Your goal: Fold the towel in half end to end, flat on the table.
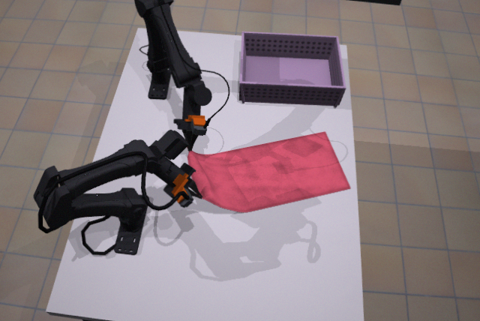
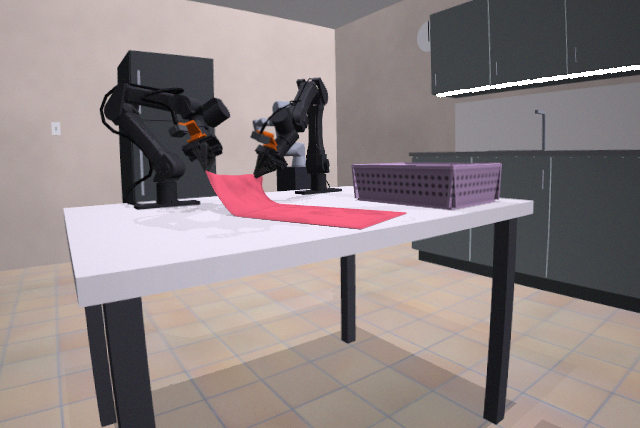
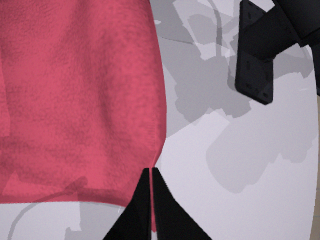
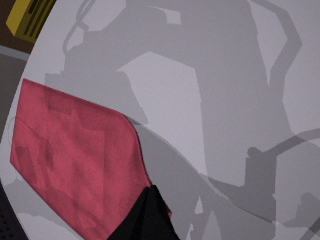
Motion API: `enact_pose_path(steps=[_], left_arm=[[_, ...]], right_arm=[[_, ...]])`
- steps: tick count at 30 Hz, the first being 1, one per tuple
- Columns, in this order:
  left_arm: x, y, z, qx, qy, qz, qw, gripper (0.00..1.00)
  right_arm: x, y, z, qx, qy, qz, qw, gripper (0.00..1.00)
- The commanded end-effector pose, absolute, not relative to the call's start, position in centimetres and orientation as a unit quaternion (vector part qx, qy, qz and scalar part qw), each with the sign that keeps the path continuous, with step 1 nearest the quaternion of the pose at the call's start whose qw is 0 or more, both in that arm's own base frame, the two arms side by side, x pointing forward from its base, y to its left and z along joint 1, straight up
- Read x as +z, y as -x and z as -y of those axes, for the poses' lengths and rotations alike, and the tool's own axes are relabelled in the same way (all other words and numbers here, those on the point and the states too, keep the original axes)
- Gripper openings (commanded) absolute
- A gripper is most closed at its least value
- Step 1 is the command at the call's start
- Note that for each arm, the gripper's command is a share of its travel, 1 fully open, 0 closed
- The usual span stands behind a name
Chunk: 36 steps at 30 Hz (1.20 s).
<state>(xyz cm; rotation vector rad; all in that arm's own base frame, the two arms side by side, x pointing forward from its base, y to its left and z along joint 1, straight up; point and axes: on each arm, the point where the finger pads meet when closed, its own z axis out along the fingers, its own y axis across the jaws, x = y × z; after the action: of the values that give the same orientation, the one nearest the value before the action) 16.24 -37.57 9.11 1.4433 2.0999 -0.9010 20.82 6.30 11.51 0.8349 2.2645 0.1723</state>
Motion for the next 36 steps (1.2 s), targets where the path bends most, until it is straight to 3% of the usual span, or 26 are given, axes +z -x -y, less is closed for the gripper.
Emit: enact_pose_path(steps=[1, 7, 16, 17, 20, 21, 29, 30, 36], left_arm=[[10.9, -15.6, 38.4, -0.373, -0.556, -0.717, 0.193, 0.0], [13.2, -15.4, 38.7, -0.438, -0.533, -0.702, 0.177, 0.0], [12.8, -15.5, 38.6, -0.445, -0.512, -0.712, 0.182, 0.0], [14.0, -18.2, 39.8, -0.436, -0.481, -0.729, 0.218, 0.0], [13.8, -16.7, 39.2, -0.431, -0.462, -0.742, 0.223, 0.0], [13.6, -21.5, 39.6, -0.418, -0.424, -0.765, 0.246, 0.0], [13.4, -20.0, 39.1, -0.393, -0.361, -0.801, 0.272, 0.0], [13.2, -24.9, 38.6, -0.378, -0.32, -0.817, 0.295, 0.0], [13.4, -23.9, 38.9, -0.352, -0.254, -0.84, 0.325, 0.0]], right_arm=[[14.0, -20.9, -5.7, 0.062, -0.357, -0.848, 0.388, 0.0], [16.5, -20.5, -5.5, 0.11, -0.367, -0.825, 0.415, 0.0], [17.2, -21.3, -5.3, 0.117, -0.365, -0.822, 0.421, 0.0], [16.7, -22.8, -6.1, 0.111, -0.326, -0.845, 0.408, 0.0], [16.7, -22.8, -6.1, 0.111, -0.326, -0.845, 0.408, 0.0], [16.4, -25.9, -7.2, 0.122, -0.289, -0.859, 0.405, 0.0], [16.5, -25.9, -7.2, 0.132, -0.255, -0.871, 0.4, 0.0], [15.8, -29.3, -8.4, 0.143, -0.218, -0.883, 0.391, 0.0], [15.8, -29.4, -8.4, 0.153, -0.186, -0.892, 0.382, 0.0]])
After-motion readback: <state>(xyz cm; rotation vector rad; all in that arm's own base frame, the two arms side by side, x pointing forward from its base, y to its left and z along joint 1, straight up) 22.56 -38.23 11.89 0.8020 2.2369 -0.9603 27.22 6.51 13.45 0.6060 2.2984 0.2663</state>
